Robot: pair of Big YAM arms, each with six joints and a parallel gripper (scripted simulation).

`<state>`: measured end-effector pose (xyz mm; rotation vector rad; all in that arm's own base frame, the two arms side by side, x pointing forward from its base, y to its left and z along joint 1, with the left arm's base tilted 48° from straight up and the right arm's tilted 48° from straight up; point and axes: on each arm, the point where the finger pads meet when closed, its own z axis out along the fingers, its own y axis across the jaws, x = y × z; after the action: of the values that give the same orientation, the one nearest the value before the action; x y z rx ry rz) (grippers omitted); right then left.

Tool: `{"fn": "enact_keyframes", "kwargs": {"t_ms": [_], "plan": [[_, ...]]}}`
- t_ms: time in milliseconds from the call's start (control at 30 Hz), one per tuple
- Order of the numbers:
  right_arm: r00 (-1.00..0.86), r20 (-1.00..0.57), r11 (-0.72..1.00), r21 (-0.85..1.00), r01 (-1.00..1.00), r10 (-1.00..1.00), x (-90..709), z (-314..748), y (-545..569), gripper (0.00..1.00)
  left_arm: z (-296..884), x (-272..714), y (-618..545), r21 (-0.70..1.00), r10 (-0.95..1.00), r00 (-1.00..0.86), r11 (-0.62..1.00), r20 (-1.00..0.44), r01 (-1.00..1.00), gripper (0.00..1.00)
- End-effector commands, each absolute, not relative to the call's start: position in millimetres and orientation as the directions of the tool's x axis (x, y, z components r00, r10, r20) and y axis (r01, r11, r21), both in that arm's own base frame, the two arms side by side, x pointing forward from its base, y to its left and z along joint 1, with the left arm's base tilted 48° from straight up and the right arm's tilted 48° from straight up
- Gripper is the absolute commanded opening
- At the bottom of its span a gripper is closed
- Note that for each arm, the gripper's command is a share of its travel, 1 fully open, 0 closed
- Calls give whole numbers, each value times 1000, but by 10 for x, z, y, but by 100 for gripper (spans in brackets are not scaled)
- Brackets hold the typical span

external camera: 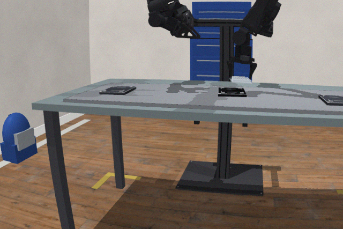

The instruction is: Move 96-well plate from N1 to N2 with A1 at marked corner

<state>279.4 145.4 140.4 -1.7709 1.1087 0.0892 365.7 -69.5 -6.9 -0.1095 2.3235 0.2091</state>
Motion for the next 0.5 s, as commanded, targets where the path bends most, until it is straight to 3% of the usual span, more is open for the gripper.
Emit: {"fn": "enact_keyframes", "kwargs": {"t_ms": [0,167,467], "plan": [[586,-496,-79,-717,-693,-641,2735,1396,1377,100,-145,3652,-827,67,-105,-693,974,-713,-216,78],[579,-510,-78,-704,-706,-636,2742,1387,1405,100,-181,3663,-996,166,8,-708,974,-706,-154,78],[588,-503,-82,-712,-698,-633,2753,1408,1423,100,-201,3679,-1044,205,38,-707,967,-706,-153,78]]}}
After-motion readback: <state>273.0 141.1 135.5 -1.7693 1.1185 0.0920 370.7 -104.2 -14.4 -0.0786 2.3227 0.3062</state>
